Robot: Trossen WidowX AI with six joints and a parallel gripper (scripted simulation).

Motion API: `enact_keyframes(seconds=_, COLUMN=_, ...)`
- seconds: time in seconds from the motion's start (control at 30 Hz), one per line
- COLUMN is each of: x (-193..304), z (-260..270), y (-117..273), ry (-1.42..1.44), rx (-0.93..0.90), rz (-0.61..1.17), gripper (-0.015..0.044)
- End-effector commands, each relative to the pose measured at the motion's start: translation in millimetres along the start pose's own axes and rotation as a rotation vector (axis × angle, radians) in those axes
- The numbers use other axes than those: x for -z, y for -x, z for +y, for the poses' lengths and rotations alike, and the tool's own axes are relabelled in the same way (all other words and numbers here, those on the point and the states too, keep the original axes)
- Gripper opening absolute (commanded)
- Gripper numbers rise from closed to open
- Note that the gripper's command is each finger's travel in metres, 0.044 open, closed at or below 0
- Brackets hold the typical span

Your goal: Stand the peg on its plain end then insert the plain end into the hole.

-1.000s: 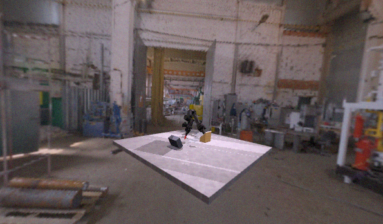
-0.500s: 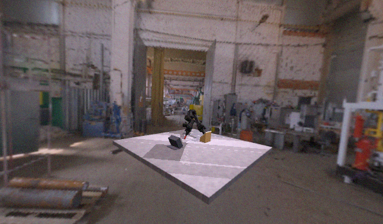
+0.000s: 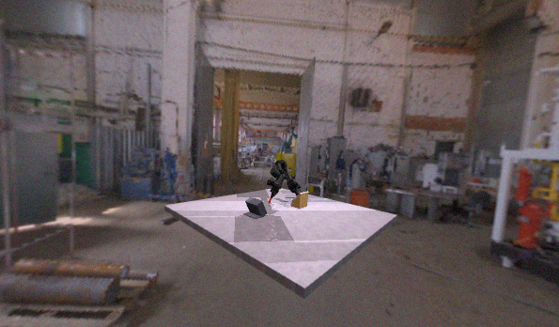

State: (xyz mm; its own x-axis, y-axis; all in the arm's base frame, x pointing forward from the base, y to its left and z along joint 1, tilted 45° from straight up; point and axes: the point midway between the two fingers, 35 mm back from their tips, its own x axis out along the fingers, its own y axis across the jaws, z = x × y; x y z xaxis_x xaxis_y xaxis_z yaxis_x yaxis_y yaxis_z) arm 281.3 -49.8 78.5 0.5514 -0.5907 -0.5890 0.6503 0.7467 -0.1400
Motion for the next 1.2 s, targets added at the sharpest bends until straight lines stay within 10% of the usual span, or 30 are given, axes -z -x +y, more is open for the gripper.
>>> enact_keyframes(seconds=0.0, x=1.1, z=1.6, y=-0.1, ry=0.004, rx=-0.015, rz=-0.01, gripper=0.0)
enact_keyframes(seconds=1.17, x=-0.9, z=13.2, y=2.0, ry=0.002, rx=-0.119, rz=-0.156, gripper=0.0)
